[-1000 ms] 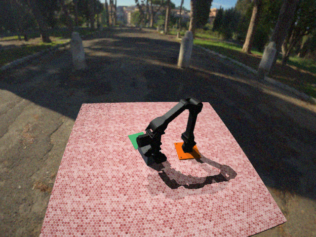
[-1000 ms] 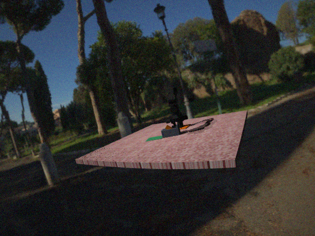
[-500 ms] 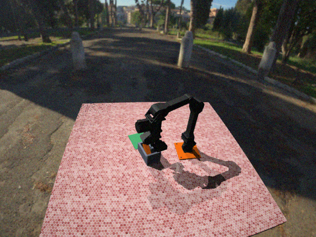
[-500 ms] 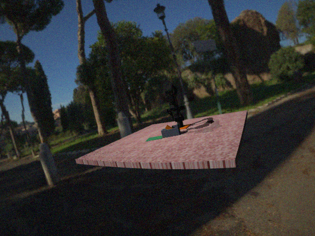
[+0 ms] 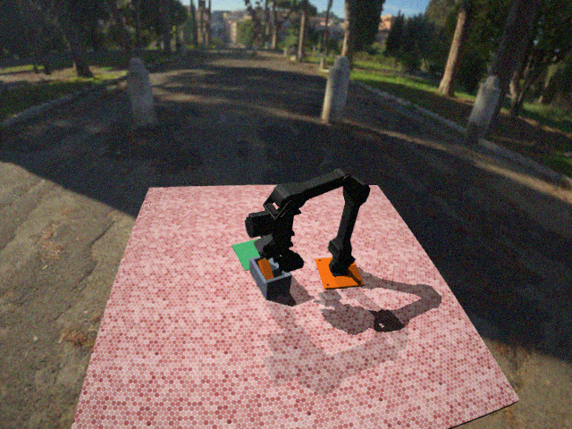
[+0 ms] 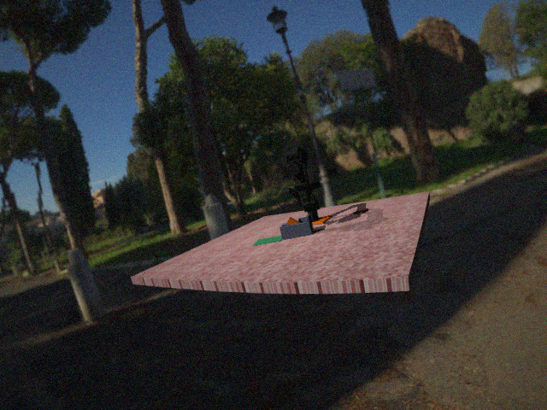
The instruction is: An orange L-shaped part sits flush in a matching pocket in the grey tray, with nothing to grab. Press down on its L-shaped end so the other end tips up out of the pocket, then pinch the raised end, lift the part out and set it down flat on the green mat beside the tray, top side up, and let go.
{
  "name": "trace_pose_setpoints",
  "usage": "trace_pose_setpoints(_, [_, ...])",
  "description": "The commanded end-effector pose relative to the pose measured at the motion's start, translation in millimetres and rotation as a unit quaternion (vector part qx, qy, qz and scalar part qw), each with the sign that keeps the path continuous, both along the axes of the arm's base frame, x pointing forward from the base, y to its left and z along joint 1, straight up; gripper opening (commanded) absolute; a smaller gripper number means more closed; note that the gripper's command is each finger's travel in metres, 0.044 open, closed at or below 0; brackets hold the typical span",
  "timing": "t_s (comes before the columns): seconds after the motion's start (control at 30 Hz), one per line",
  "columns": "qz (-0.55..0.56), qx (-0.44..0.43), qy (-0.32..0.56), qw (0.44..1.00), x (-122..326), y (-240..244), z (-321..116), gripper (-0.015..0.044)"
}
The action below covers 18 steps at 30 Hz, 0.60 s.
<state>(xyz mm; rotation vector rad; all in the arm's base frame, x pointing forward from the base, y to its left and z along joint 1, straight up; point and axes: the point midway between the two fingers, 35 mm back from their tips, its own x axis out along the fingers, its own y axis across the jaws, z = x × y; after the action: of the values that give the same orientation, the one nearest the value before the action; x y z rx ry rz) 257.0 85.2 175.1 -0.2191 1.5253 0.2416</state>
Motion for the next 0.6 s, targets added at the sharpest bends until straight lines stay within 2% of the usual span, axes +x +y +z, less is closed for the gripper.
trace_pose_setpoints(0.0, [0.0,0.001,-0.002,1.0,0.4,0.2,0.3,0.018])
trace_pose_setpoints(0.37, [0.0,0.001,-0.002,1.0,0.4,0.2,0.3,0.018])
trace_pose_setpoints(0.4, [-0.01,0.001,-0.001,1.0,0.9,-0.6,0.4,0.0206])
trace_pose_setpoints(0.5, [-0.094,0.003,0.0,0.996,5.3,-7.9,0.9,0.028])
trace_pose_setpoints(0.57, [-0.188,0.005,0.002,0.982,9.9,-16.2,1.5,0.028])
